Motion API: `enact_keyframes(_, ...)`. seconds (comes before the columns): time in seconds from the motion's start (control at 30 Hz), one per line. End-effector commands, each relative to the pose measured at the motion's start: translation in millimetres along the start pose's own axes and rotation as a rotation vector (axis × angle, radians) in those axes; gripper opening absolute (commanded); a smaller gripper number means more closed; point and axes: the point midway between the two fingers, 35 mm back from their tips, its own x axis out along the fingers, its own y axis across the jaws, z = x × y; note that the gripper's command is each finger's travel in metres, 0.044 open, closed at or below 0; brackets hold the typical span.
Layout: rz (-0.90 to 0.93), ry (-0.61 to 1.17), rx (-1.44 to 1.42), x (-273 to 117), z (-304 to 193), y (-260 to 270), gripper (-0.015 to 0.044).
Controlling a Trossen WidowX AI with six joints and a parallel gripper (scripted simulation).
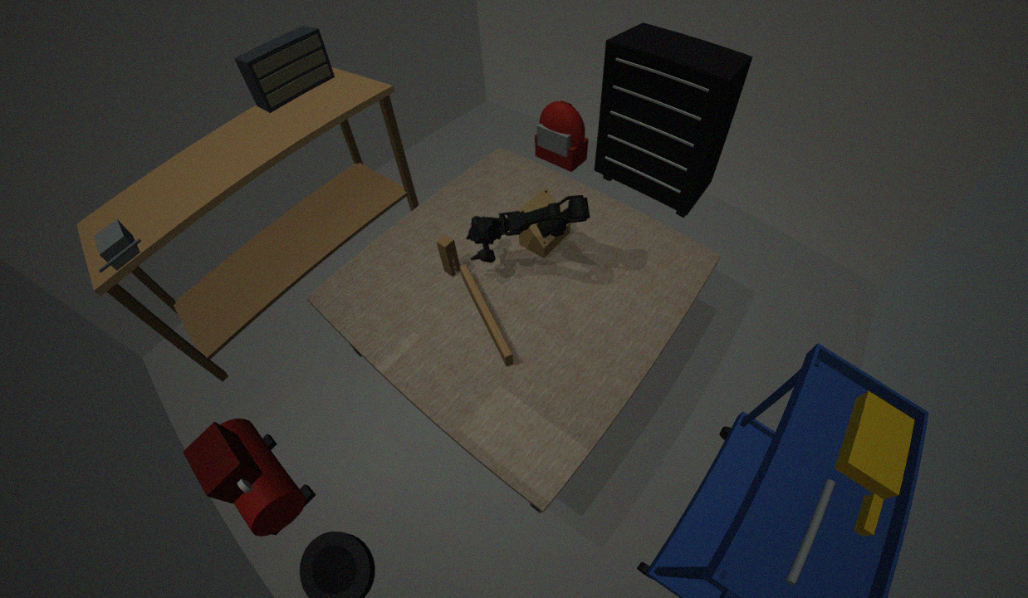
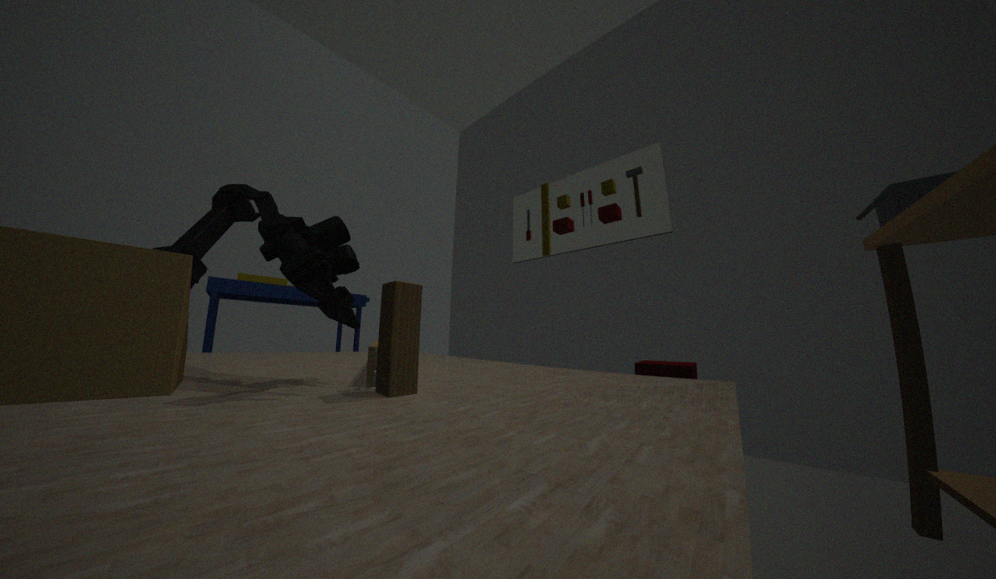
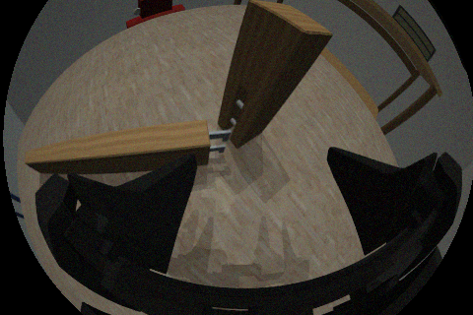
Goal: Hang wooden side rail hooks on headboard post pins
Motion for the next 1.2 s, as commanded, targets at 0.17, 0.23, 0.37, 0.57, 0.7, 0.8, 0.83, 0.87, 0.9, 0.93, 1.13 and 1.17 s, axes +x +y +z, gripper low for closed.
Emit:
enact_keyframes(0.17, -0.166, -0.112, 0.418, -21.7, 16.2, 17.1, 0.044)
enact_keyframes(0.23, -0.166, -0.112, 0.418, -21.7, 16.2, 17.1, 0.044)
enact_keyframes(0.37, -0.166, -0.112, 0.418, -21.7, 16.2, 17.1, 0.044)
enact_keyframes(0.57, -0.166, -0.112, 0.418, -21.7, 16.2, 17.1, 0.044)
enact_keyframes(0.7, -0.166, -0.112, 0.418, -21.7, 16.2, 17.1, 0.044)
enact_keyframes(0.8, -0.166, -0.112, 0.418, -21.7, 16.2, 17.1, 0.044)
enact_keyframes(0.83, -0.166, -0.112, 0.418, -21.7, 16.2, 17.1, 0.044)
enact_keyframes(0.87, -0.166, -0.112, 0.418, -21.7, 16.2, 17.1, 0.044)
enact_keyframes(0.9, -0.166, -0.112, 0.418, -21.7, 16.2, 17.1, 0.044)
enact_keyframes(0.93, -0.166, -0.112, 0.418, -21.7, 16.2, 17.1, 0.044)
enact_keyframes(1.13, -0.151, 0.041, 0.128, -11.6, 24.1, 26.6, 0.044)
enact_keyframes(1.17, -0.139, 0.083, 0.046, -9.2, 26.2, 29.4, 0.044)
